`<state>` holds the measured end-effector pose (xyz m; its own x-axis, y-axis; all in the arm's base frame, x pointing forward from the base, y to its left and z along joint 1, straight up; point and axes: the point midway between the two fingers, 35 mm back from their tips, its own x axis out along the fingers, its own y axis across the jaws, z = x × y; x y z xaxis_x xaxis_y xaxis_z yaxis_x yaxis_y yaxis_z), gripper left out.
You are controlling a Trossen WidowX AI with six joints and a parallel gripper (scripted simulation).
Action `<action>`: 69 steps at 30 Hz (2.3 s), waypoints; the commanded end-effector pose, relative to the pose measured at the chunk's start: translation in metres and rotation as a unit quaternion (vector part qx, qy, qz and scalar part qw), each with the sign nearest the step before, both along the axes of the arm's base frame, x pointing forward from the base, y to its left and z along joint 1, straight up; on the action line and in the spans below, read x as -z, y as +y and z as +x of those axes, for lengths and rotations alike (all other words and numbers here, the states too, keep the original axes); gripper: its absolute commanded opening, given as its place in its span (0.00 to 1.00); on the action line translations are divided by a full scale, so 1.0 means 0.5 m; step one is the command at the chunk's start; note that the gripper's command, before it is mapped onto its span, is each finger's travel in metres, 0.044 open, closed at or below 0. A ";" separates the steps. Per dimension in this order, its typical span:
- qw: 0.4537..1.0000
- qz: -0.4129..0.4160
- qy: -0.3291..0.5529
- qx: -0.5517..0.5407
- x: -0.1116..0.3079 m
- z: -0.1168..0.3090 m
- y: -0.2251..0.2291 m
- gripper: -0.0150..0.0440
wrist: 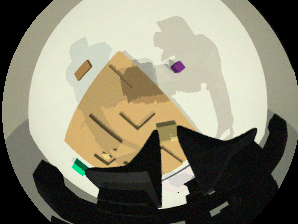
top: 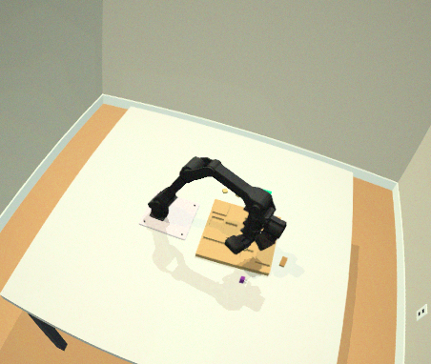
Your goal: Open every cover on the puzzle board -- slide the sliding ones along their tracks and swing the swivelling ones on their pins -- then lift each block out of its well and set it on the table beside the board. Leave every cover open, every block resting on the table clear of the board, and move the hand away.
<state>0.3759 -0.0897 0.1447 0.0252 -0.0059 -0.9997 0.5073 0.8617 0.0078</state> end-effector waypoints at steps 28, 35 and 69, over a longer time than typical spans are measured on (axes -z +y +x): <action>1.000 -0.003 0.001 -0.002 0.000 -0.132 -0.198 0.39; 1.000 -0.004 0.001 -0.002 0.003 -0.149 -0.216 0.39; 1.000 -0.004 0.001 -0.002 0.113 -0.139 -0.223 0.39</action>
<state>0.3077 -0.2021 0.0955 0.0295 -0.0188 -0.9994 0.5090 0.8608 -0.0012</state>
